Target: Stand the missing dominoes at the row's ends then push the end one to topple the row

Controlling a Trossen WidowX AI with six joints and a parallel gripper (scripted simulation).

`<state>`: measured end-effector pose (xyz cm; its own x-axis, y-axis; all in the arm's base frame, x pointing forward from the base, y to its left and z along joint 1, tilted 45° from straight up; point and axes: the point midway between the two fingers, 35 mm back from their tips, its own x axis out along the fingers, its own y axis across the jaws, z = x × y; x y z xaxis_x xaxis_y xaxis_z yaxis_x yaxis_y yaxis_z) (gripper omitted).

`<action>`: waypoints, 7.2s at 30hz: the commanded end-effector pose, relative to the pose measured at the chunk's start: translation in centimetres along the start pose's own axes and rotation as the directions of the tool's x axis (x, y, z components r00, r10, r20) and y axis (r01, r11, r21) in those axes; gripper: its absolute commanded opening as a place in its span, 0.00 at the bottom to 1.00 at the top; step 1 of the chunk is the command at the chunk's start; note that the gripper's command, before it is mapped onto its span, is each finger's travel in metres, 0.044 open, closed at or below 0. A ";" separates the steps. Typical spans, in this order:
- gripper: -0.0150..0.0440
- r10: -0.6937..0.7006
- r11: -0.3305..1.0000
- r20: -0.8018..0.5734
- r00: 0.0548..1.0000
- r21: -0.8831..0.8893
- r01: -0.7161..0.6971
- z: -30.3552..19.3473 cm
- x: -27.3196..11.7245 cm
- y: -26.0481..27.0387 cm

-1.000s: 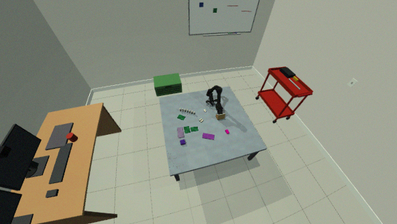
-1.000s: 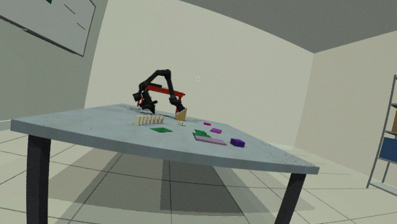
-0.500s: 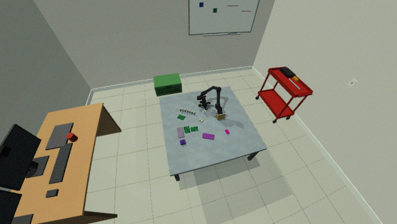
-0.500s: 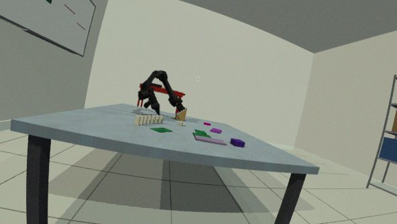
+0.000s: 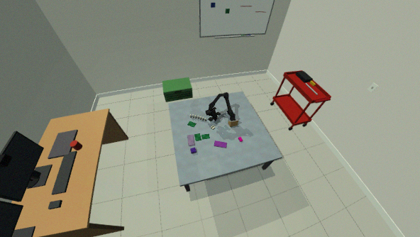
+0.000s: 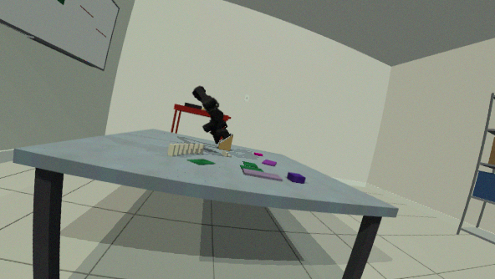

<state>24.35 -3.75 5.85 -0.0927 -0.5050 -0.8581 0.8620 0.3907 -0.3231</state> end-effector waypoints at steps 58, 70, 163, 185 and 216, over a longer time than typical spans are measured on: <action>0.25 0.034 0.994 0.296 0.955 -0.110 -0.002 -3.9 6.5 4.0; 0.25 0.035 0.994 0.296 0.955 -0.110 -0.002 -4.0 6.4 5.4; 0.56 0.037 -0.099 0.296 0.954 -0.949 0.298 -3.9 6.1 11.9; 0.44 0.039 -0.100 0.293 0.955 -0.950 0.295 -7.1 -3.2 12.1; 0.44 0.095 -0.400 0.170 0.981 -0.896 0.194 -23.7 -2.8 18.6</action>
<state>29.07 23.33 -6.23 0.0874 -0.6091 -0.7882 -0.8030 0.4251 -0.4176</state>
